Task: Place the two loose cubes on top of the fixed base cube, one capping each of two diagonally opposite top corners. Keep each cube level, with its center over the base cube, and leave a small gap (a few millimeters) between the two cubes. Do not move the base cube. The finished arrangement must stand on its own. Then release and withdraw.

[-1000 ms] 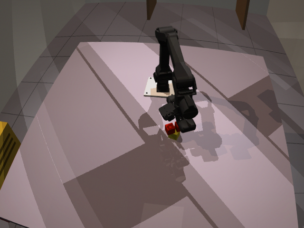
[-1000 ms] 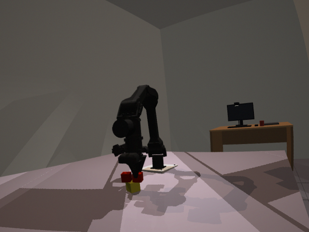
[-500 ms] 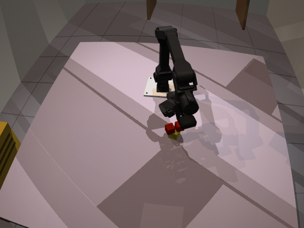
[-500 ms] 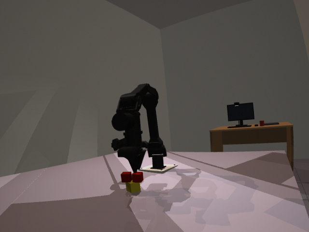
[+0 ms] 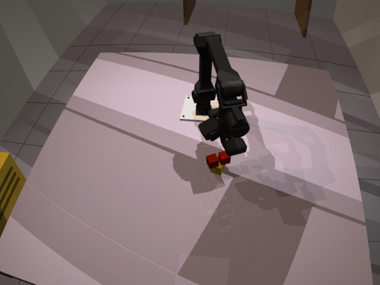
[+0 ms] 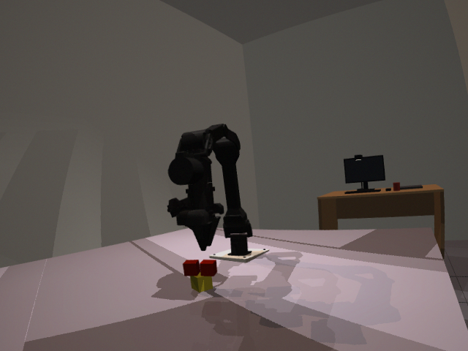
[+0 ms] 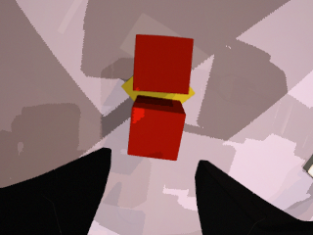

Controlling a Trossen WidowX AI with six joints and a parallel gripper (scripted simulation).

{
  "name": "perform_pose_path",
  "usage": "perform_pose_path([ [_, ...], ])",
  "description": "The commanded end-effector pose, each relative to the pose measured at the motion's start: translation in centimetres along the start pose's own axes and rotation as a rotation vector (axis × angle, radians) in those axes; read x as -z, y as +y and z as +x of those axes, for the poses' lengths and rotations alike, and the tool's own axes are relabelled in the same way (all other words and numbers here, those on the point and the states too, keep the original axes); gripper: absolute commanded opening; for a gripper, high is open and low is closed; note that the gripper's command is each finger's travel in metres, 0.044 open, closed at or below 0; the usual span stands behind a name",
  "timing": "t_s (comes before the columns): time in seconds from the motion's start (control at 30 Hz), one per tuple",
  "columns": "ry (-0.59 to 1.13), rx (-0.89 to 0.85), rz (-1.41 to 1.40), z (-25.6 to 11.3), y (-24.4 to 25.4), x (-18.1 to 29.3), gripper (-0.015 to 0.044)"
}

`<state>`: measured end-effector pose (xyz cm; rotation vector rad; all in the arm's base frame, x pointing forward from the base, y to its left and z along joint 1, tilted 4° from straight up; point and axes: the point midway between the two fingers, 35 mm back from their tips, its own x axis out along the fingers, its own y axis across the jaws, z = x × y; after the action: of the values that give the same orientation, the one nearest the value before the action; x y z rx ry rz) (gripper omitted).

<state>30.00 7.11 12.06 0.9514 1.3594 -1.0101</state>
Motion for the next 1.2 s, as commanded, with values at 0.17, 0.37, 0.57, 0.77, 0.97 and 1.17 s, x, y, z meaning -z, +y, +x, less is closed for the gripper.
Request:
perform_pose_path([
  [0.17, 0.0, -0.001, 0.001, -1.6, 0.0, 0.0, 0.0205],
  [0.37, 0.0, -0.002, 0.0, -1.9, 0.0, 0.0, 0.031],
  [0.57, 0.006, -0.002, 0.0, -1.9, 0.7, 6.6, 0.04],
  [0.77, 0.009, -0.001, -0.001, -2.0, 0.5, 10.4, 0.04],
  [0.97, 0.009, -0.001, -0.001, -2.0, 0.5, 10.4, 0.04],
  [1.17, 0.009, -0.001, -0.001, -2.0, 0.5, 10.4, 0.04],
])
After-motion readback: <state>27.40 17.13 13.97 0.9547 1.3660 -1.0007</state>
